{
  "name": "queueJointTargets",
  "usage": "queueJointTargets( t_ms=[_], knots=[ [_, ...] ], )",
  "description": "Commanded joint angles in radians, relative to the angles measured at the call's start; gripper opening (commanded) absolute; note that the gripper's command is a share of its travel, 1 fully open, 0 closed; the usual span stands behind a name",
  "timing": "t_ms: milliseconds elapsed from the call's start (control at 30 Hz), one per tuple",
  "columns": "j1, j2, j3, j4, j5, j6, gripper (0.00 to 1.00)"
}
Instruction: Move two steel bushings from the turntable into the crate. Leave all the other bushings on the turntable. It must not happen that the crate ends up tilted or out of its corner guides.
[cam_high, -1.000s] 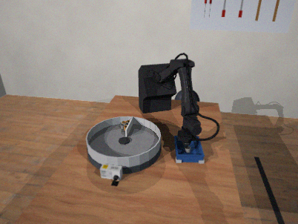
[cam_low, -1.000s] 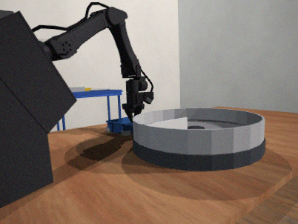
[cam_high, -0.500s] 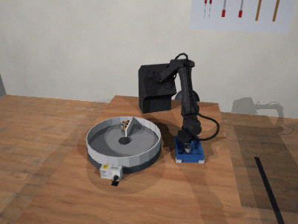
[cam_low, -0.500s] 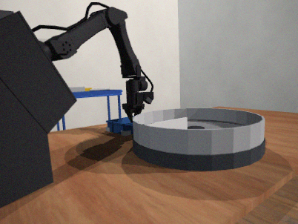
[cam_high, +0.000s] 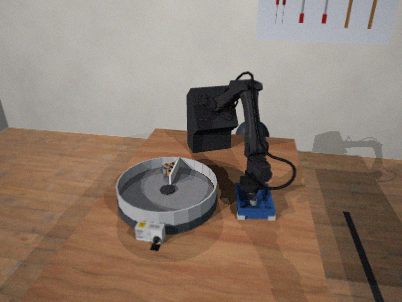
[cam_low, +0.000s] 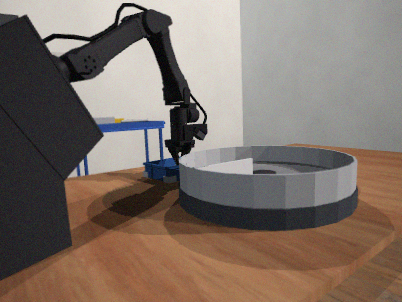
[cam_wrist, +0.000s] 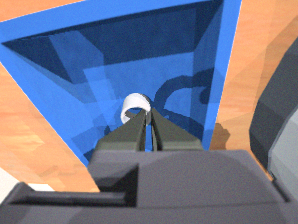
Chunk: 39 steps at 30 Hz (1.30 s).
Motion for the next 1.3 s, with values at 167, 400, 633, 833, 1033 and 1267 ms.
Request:
queueJointTargets(
  t_ms=[167, 400, 633, 833, 1033, 1267],
  knots=[
    [-0.011, -0.024, -0.004, 0.014, -0.005, -0.008, 0.0],
    [-0.009, -0.024, -0.015, 0.017, -0.003, -0.007, 0.0],
    [0.004, -0.029, -0.028, 0.024, 0.006, -0.001, 0.0],
    [0.011, -0.03, -0.03, 0.029, 0.011, 0.003, 0.0],
    [0.013, -0.031, -0.022, 0.031, 0.011, 0.004, 0.0],
    [0.013, -0.031, -0.022, 0.031, 0.011, 0.004, 0.0]
  ],
)
